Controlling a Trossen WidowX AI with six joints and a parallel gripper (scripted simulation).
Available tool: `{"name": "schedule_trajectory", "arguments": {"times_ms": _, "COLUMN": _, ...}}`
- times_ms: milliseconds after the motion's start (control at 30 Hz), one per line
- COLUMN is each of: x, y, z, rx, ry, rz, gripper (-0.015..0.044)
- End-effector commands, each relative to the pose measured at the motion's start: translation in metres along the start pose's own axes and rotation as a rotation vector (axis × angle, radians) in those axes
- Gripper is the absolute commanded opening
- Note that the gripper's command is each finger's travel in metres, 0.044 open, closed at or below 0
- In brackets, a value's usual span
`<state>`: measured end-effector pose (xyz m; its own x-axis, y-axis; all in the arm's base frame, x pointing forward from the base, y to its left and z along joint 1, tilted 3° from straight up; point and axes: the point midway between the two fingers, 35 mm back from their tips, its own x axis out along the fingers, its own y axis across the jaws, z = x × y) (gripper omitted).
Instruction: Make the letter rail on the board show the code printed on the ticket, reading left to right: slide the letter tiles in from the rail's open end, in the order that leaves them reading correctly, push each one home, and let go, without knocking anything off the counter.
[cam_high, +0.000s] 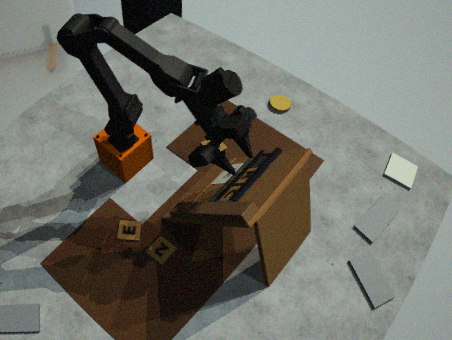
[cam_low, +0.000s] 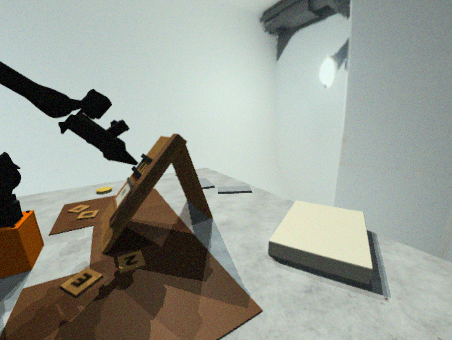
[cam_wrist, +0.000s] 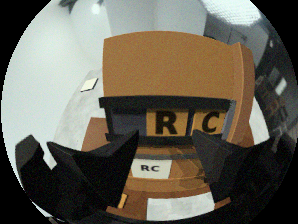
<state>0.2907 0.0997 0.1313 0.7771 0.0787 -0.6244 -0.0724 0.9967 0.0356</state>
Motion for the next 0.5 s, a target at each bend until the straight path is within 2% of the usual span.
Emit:
{"name": "schedule_trajectory", "arguments": {"times_ms": 0, "x": -0.0033, "y": -0.0004, "z": 0.0002, "rx": 0.006, "ry": -0.003, "rz": -0.004, "gripper": 0.0295}}
{"name": "schedule_trajectory", "arguments": {"times_ms": 467, "x": -0.0108, "y": -0.0001, "z": -0.0007, "rx": 0.006, "ry": -0.003, "rz": -0.004, "gripper": 0.0295}}
